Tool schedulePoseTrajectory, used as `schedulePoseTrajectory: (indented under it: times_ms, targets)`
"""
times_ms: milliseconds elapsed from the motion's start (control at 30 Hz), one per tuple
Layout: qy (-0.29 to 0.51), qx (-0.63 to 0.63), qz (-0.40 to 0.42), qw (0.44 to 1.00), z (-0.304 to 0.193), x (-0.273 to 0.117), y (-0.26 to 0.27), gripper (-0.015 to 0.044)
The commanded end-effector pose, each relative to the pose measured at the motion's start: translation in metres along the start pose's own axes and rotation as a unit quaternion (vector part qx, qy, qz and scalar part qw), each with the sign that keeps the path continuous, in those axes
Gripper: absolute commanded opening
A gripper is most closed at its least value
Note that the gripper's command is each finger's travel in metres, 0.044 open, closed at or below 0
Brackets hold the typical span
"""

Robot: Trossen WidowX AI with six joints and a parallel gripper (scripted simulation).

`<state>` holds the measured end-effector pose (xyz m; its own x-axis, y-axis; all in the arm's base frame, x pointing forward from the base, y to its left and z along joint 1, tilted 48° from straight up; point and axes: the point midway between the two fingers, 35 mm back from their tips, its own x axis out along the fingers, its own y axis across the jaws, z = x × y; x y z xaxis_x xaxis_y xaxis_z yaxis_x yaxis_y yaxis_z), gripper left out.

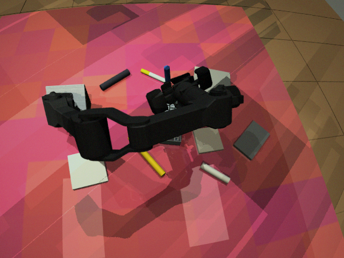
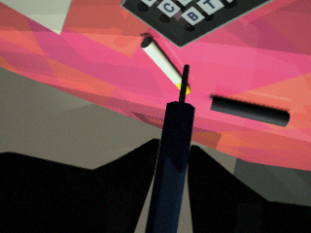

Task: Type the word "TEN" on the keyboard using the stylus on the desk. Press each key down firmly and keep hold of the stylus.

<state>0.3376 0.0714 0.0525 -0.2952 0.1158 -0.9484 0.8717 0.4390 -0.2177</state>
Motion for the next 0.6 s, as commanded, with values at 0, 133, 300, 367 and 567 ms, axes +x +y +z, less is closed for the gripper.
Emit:
schedulePoseTrajectory:
  times_ms: [0, 133, 300, 367, 567]
  targets:
    - [0.019, 0.063, -0.001, 0.998, 0.003, -0.006, 0.004, 0.0]
    - [0.023, 0.077, -0.001, 0.997, 0.004, -0.008, 0.004, 0.0]
    - [0.023, 0.077, -0.001, 0.997, 0.014, -0.001, 0.002, 0.0]
    - [0.023, 0.077, -0.002, 0.997, 0.024, 0.005, 0.0, 0.0]
    - [0.023, 0.077, -0.002, 0.997, 0.032, 0.011, -0.003, 0.0]
